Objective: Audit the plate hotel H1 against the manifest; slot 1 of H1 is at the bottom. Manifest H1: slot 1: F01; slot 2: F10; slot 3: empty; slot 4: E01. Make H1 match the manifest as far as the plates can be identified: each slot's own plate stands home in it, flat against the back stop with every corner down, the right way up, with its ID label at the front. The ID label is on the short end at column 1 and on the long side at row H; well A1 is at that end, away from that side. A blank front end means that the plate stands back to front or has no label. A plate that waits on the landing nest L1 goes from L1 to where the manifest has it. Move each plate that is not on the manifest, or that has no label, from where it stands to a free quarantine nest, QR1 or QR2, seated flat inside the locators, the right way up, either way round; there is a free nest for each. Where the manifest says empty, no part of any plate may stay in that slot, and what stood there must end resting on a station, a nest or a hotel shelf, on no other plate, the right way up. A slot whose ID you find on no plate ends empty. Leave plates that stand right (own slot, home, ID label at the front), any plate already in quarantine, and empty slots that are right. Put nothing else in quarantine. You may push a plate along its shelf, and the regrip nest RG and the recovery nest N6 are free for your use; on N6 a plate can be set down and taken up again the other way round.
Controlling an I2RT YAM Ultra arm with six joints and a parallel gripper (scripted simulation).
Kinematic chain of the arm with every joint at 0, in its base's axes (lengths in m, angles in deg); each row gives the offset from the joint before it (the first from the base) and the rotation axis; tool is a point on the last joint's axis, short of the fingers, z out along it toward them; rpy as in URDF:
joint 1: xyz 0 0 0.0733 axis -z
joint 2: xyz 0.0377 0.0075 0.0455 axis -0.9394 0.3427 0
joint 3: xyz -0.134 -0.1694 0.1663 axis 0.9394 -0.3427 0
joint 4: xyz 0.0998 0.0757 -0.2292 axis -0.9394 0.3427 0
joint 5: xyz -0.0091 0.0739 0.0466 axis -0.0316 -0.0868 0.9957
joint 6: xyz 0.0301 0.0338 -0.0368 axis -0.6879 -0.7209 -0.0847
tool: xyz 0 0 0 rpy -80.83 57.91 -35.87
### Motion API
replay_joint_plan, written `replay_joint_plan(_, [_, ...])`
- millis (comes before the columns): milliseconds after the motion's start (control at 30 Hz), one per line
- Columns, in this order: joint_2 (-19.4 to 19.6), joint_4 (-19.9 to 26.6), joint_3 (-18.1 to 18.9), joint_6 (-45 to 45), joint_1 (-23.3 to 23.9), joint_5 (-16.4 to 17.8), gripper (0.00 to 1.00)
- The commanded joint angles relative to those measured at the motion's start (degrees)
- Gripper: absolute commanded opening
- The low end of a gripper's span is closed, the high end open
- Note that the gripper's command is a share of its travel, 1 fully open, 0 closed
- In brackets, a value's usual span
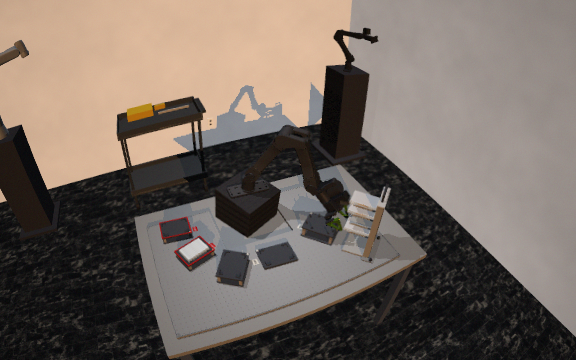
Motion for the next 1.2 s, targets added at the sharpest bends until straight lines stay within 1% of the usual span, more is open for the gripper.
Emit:
replay_joint_plan(0, [-0.22, 0.23, 1.79, 0.15, 0.03, 0.04, 1.00])
replay_joint_plan(100, [-0.06, 0.41, 2.14, 0.17, 0.06, 0.07, 1.00])
replay_joint_plan(333, [1.10, 1.69, 4.61, 0.30, 0.28, 0.23, 1.00])
replay_joint_plan(767, [1.14, 1.73, 4.69, 0.31, 0.28, 0.24, 1.00])
replay_joint_plan(800, [1.14, 1.73, 4.69, 0.31, 0.28, 0.24, 0.86])
replay_joint_plan(1167, [1.14, 1.73, 4.70, 0.31, 0.28, 0.24, 0.86])
